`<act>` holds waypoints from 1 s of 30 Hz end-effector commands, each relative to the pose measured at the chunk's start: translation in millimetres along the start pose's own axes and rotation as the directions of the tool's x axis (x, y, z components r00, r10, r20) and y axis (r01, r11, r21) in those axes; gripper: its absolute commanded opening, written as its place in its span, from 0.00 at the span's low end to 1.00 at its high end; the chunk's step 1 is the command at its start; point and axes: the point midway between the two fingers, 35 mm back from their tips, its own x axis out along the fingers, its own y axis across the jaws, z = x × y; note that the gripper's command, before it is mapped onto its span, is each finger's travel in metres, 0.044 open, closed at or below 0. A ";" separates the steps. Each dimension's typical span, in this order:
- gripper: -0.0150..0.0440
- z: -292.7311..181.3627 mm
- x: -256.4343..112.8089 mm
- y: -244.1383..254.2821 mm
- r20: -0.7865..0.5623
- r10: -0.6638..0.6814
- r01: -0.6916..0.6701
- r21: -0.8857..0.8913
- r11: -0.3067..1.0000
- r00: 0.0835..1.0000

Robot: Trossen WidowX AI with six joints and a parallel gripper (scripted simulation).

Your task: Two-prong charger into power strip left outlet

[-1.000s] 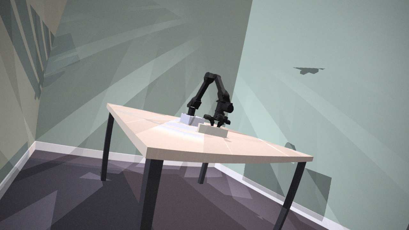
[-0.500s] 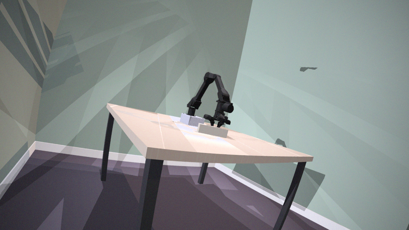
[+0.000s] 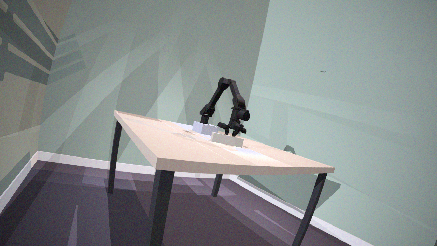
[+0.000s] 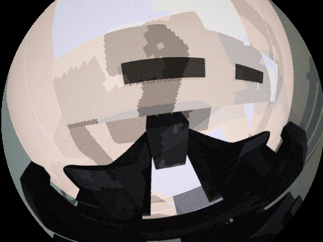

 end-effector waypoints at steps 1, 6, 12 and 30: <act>0.25 2.2 -0.7 0.5 0.000 0.003 -0.003 -0.003 1.000 1.000; 0.25 3.7 -0.7 0.5 0.000 0.003 -0.003 -0.003 1.000 1.000; 0.25 5.4 -0.9 0.5 0.000 0.003 -0.003 -0.003 1.000 1.000; 0.25 10.6 -1.5 0.6 0.001 0.003 -0.003 -0.003 1.000 1.000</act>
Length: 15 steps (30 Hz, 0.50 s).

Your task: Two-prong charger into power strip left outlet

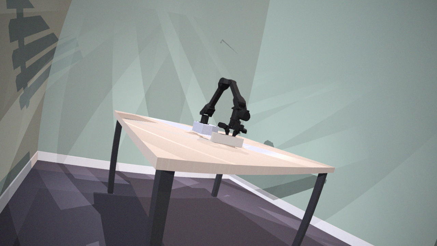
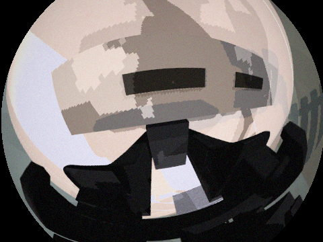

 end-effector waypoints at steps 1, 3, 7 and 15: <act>0.25 5.6 -1.0 0.7 0.011 0.005 -0.005 -0.002 1.000 1.000; 0.25 6.4 -1.1 0.7 0.011 0.005 -0.005 -0.002 1.000 1.000; 0.25 8.1 -1.2 0.8 0.011 0.005 -0.005 -0.002 1.000 1.000; 0.25 11.3 -1.3 0.8 0.012 0.005 -0.005 -0.002 1.000 1.000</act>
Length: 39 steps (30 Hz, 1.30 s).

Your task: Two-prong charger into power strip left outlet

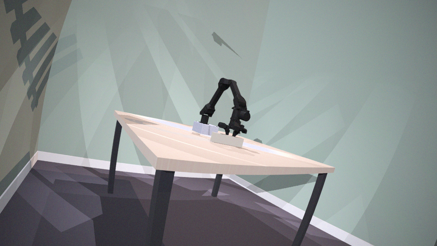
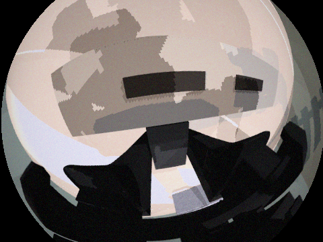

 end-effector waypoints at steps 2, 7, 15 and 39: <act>0.25 10.4 -1.0 0.8 0.024 0.005 -0.005 -0.001 1.000 1.000; 0.25 12.4 -0.9 0.8 0.024 0.005 -0.005 -0.001 1.000 1.000; 0.25 15.6 -0.6 0.9 0.025 0.005 -0.005 -0.001 1.000 1.000; 0.25 6.9 0.4 0.1 -0.006 -0.001 0.001 -0.002 1.000 1.000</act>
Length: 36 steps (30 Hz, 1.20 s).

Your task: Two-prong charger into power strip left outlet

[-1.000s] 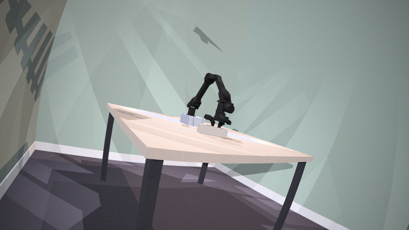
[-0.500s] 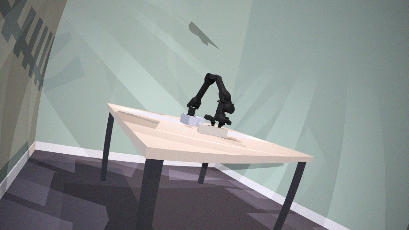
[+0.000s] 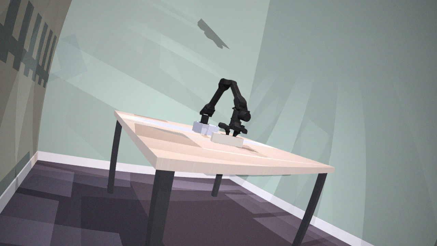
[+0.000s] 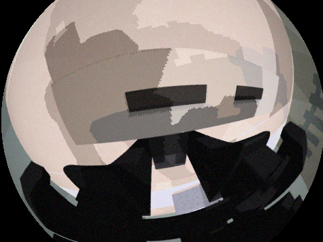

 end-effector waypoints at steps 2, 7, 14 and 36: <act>0.30 0.5 0.0 0.2 0.002 0.001 -0.001 0.000 1.000 1.000; 0.52 0.5 0.0 0.2 0.002 0.001 -0.001 0.000 1.000 1.000; 0.83 0.5 0.0 0.2 0.002 0.001 -0.001 0.000 1.000 1.000; 1.00 -3.7 0.4 0.2 0.012 0.003 -0.003 0.001 1.000 1.000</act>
